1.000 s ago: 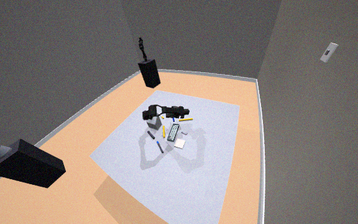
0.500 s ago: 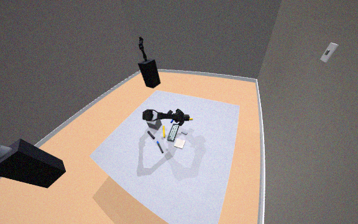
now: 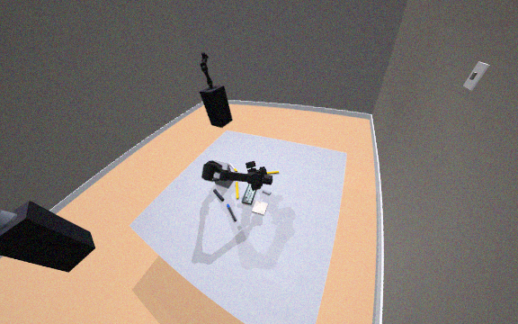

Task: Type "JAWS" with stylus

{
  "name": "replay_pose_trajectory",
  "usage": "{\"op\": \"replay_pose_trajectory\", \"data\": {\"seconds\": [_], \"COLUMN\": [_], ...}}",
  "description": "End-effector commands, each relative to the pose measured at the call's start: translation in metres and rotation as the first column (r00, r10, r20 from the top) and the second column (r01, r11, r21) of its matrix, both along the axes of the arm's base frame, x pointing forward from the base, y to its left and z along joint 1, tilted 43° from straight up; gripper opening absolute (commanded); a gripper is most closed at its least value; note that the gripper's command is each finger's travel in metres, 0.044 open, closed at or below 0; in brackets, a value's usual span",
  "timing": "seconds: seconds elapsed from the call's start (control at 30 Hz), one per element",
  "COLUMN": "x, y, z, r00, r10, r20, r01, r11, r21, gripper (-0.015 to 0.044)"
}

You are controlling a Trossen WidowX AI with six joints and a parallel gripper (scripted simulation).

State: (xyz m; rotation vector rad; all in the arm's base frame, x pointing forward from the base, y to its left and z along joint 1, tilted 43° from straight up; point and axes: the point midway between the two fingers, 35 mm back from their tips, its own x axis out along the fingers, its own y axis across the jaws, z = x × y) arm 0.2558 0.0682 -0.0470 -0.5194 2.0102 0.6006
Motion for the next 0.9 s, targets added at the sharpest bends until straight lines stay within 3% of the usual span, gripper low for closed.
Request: {"op": "replay_pose_trajectory", "data": {"seconds": [0.0,0.4,0.87], "x": [0.008,0.024,0.038], "y": [-0.006,-0.025,-0.052], "z": [0.012,0.039,0.072], "r00": [0.983,0.765,0.274], "r10": [-0.179,-0.626,-0.929], "r20": [0.046,0.152,0.249], "r01": [0.181,0.642,0.96], "r11": [0.983,0.759,0.248], "r21": [-0.034,-0.103,-0.13], "gripper": [0.0,0.0,0.0]}}
